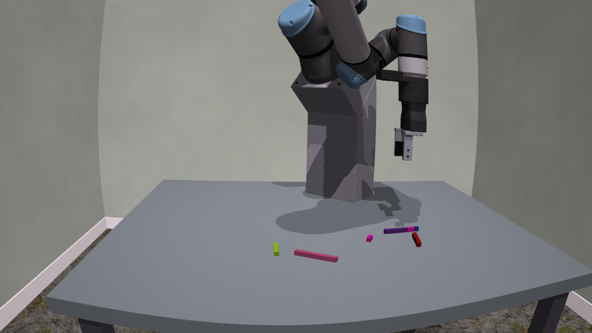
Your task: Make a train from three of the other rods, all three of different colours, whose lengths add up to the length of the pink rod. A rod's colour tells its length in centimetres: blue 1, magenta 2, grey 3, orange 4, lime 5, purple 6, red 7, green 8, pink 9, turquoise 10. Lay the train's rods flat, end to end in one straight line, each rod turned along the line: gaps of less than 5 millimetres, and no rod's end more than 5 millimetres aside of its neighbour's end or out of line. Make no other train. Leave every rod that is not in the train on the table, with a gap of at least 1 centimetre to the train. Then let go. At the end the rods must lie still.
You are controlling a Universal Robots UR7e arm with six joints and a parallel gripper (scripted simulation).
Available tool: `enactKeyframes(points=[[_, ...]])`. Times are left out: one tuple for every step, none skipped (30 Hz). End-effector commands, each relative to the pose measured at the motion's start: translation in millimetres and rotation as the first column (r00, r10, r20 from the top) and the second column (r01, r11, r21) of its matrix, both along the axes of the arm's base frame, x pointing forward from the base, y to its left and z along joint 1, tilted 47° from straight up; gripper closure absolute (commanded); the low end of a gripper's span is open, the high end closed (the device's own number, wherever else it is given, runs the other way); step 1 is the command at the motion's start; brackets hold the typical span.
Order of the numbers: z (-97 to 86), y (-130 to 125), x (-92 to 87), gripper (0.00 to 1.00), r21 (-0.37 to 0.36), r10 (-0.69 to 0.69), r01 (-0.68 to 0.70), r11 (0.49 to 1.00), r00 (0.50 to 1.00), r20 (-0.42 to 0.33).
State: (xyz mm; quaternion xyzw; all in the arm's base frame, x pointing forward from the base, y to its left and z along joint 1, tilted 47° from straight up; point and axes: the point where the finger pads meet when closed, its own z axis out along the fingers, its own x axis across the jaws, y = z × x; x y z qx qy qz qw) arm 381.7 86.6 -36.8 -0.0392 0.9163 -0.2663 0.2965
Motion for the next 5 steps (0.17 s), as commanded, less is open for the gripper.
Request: enactKeyframes(points=[[0.3, 0.3, 0.2, 0.00, 0.000, 0.000, 0.000, 1.000, 1.000, 0.001], [0.3, 0.3, 0.2, 0.00, 0.000, 0.000, 0.000, 1.000, 1.000, 0.001], [0.3, 0.3, 0.2, 0.00, 0.000, 0.000, 0.000, 1.000, 1.000, 0.001], [0.3, 0.3, 0.2, 0.00, 0.000, 0.000, 0.000, 1.000, 1.000, 0.001], [0.3, 0.3, 0.2, 0.00, 0.000, 0.000, 0.000, 1.000, 1.000, 0.001]])
